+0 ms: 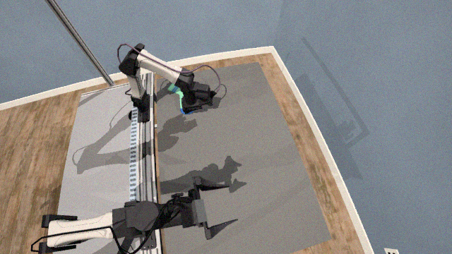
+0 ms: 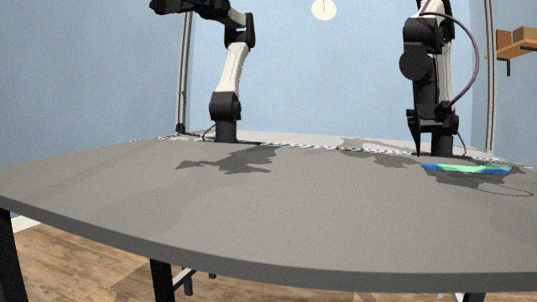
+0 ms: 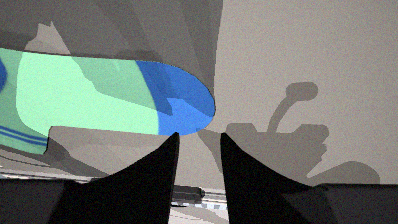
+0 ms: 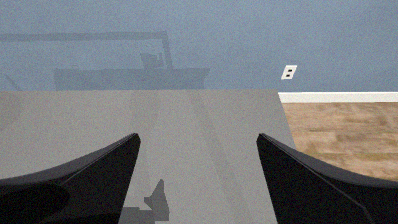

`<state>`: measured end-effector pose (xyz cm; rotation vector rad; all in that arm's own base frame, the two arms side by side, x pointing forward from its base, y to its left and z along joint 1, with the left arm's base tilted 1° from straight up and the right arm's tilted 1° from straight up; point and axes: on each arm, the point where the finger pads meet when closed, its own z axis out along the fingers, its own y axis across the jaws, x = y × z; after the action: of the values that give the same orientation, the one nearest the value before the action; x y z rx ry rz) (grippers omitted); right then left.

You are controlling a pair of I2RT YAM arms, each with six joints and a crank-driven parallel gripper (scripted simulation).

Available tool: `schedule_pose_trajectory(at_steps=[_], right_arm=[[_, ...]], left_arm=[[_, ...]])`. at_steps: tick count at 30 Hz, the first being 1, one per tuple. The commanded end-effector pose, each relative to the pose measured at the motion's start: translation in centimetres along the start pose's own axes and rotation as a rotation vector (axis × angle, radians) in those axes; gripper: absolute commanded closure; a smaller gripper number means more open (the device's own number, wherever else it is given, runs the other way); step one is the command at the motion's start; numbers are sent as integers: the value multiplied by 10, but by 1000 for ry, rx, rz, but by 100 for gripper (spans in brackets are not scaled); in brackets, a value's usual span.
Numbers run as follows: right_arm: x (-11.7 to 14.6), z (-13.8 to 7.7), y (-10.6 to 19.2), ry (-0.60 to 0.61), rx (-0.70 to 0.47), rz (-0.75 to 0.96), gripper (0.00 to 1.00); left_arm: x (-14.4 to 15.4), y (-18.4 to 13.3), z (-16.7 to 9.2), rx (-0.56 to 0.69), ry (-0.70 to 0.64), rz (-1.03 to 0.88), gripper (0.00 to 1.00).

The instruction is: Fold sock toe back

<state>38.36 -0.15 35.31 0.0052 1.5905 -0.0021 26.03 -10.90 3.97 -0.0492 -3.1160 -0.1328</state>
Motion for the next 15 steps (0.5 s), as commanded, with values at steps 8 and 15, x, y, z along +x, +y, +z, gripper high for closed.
schedule_pose_trajectory(at_steps=[8,15], right_arm=[[-7,-1,2,-20,-5,-2,0],[-7,-1,2,-20,-5,-2,0]], left_arm=[[-16,-3,-3,21,-65,-7,66],[-15,-1,12,8,-50,-6,66]])
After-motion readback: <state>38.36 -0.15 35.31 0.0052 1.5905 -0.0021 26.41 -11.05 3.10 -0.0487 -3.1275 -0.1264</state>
